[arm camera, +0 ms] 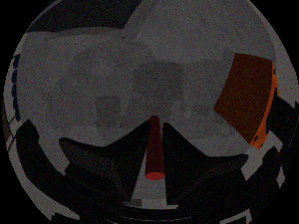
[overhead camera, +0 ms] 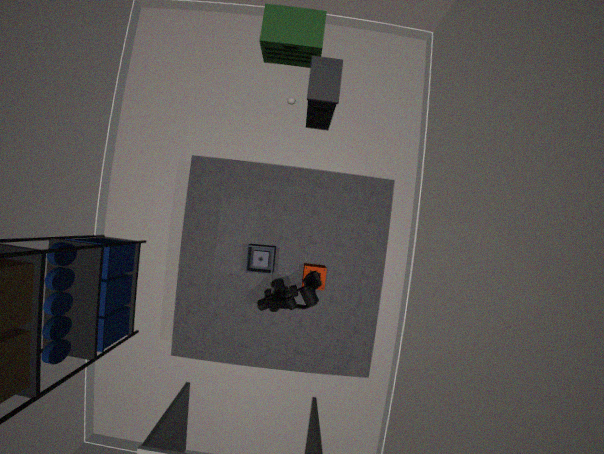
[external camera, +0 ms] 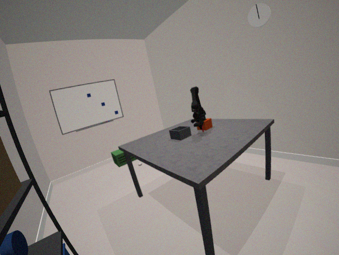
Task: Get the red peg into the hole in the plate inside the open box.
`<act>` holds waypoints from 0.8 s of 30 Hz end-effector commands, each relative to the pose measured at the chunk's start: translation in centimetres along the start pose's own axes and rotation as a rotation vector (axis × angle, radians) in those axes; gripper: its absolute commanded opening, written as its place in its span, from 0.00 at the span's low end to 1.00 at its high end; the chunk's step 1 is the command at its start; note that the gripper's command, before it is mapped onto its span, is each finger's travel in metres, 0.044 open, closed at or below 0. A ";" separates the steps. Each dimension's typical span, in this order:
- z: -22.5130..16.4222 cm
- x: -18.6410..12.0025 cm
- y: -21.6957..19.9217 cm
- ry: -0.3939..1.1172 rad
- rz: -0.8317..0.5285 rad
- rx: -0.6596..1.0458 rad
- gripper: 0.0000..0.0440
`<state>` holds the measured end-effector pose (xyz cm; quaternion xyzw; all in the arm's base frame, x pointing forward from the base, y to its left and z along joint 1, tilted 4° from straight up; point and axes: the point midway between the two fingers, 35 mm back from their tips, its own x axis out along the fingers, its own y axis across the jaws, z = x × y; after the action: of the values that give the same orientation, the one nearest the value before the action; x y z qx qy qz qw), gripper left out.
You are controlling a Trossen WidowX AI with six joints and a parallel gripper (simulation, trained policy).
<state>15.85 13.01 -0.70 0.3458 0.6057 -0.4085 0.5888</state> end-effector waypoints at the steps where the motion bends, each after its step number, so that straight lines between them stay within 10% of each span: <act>1: 0.4 -1.3 0.4 -0.018 0.035 -0.034 0.00; 24: 4.7 -10.0 3.5 -0.137 0.181 -0.185 0.00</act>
<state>20.70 11.24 7.87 0.3137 0.5741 -0.3269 0.6820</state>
